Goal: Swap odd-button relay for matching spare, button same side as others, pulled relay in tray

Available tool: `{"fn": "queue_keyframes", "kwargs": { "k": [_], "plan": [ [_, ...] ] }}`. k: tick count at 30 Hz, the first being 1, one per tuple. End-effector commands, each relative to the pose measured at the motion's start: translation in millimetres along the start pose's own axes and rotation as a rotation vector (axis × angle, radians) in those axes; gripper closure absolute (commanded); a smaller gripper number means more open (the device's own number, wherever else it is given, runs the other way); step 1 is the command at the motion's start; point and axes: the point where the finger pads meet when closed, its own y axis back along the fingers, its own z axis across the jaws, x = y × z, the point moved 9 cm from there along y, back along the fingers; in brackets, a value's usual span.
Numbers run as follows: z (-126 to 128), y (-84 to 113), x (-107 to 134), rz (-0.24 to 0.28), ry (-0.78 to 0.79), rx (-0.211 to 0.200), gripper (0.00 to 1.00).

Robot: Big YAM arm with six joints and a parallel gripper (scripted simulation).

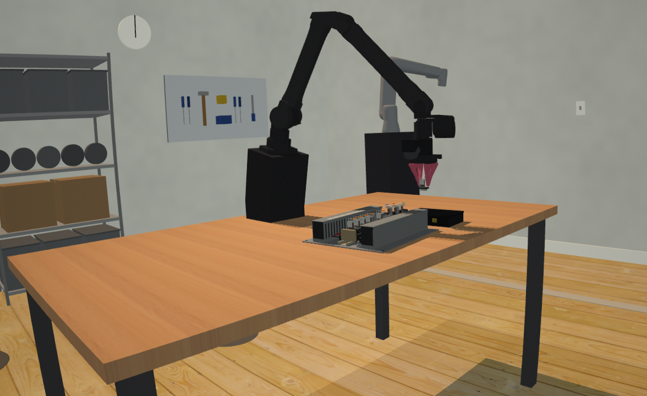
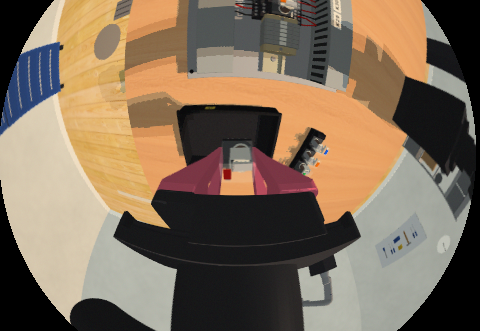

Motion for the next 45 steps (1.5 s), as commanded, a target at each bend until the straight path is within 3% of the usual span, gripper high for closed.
{"fn": "queue_keyframes", "kwargs": {
  "k": [1,10,45],
  "plan": [
    [19.2,9.6,18.5,0.005,-0.028,-0.03,1.0],
    [26.8,10.7,45.7,0.007,-0.028,-0.031,1.0],
    [22.9,11.3,42.1,0.003,-0.04,-0.026,1.0]
  ]
}}
